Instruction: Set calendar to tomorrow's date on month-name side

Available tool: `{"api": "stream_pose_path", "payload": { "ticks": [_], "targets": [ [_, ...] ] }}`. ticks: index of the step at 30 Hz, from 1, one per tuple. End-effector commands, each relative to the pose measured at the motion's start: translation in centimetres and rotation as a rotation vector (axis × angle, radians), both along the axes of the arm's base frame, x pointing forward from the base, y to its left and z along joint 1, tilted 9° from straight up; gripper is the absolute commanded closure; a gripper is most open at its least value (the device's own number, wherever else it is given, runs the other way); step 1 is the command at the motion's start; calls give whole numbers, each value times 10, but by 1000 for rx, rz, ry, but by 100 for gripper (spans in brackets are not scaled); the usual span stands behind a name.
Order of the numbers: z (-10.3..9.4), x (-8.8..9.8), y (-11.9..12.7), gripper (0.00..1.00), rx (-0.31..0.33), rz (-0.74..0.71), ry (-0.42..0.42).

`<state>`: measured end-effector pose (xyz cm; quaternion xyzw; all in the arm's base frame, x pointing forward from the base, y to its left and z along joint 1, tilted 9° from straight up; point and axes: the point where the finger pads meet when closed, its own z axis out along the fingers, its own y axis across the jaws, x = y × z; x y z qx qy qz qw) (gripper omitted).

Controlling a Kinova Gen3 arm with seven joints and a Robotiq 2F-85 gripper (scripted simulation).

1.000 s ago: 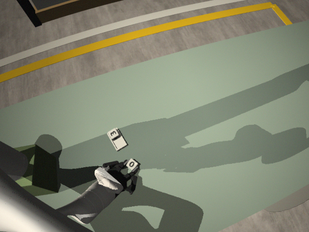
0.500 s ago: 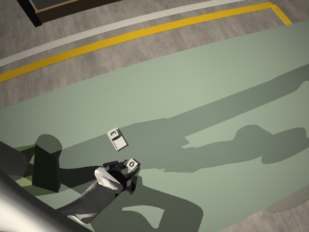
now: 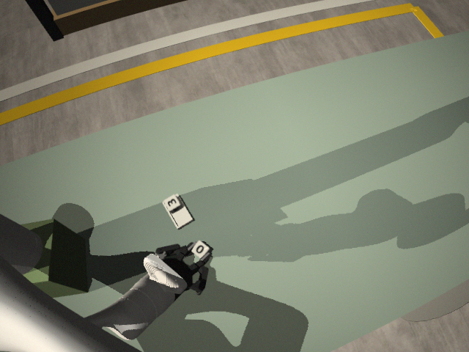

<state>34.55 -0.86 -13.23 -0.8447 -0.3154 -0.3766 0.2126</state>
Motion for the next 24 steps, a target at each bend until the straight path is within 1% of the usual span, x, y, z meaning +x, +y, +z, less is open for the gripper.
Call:
{"api": "stream_pose_path", "payload": {
  "ticks": [1, 3, 4, 6, 7, 9, 10, 14, 15, 17, 18, 24],
  "targets": [
    [0, 3, -1, 68, -1, -5, -8],
    [0, 3, -1, 68, -1, -5, -8],
    [0, 3, -1, 64, -1, -5, -8],
    [0, 3, -1, 64, -1, -5, -8],
    [0, 3, -1, 60, -1, -5, -8],
    [0, 3, -1, 60, -1, -5, -8],
    [0, 3, -1, 56, -1, -5, -8],
    [0, 3, -1, 56, -1, -5, -8],
    [0, 3, -1, 52, -1, -5, -8],
    [0, 3, -1, 52, -1, -5, -8],
    [0, 3, -1, 31, -1, -5, -8],
    [0, 3, -1, 31, -1, -5, -8]
  ]
}}
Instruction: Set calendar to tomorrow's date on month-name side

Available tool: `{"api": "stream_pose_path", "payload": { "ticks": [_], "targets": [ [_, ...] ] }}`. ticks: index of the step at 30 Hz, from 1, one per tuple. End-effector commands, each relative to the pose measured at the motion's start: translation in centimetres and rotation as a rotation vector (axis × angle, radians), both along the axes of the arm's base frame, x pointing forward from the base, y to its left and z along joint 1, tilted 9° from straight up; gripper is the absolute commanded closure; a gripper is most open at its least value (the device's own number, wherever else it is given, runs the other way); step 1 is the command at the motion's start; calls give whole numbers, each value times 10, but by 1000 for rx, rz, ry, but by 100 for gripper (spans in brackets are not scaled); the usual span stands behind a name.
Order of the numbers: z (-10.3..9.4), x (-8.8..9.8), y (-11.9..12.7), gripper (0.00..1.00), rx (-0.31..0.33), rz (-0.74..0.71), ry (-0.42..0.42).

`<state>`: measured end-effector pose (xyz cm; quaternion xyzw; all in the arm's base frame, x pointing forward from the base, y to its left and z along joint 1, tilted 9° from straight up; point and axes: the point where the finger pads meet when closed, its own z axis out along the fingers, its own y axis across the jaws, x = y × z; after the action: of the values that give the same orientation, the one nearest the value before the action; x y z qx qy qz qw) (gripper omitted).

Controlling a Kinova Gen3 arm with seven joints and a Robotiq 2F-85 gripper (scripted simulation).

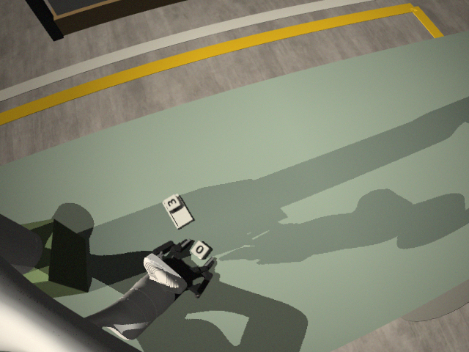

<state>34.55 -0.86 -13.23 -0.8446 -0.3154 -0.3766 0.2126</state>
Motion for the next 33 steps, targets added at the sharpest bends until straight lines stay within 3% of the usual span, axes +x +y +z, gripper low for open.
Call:
{"api": "stream_pose_path", "payload": {
  "ticks": [1, 13, 22, 33],
  "targets": [
    [0, 3, -1, 31, -1, -5, -8],
    [1, 2, -1, 31, -1, -4, -8],
    [12, 0, 1, 31, 5, 1, -5],
    [49, 0, -6, 31, 9, -4, 0]
  ]
}}
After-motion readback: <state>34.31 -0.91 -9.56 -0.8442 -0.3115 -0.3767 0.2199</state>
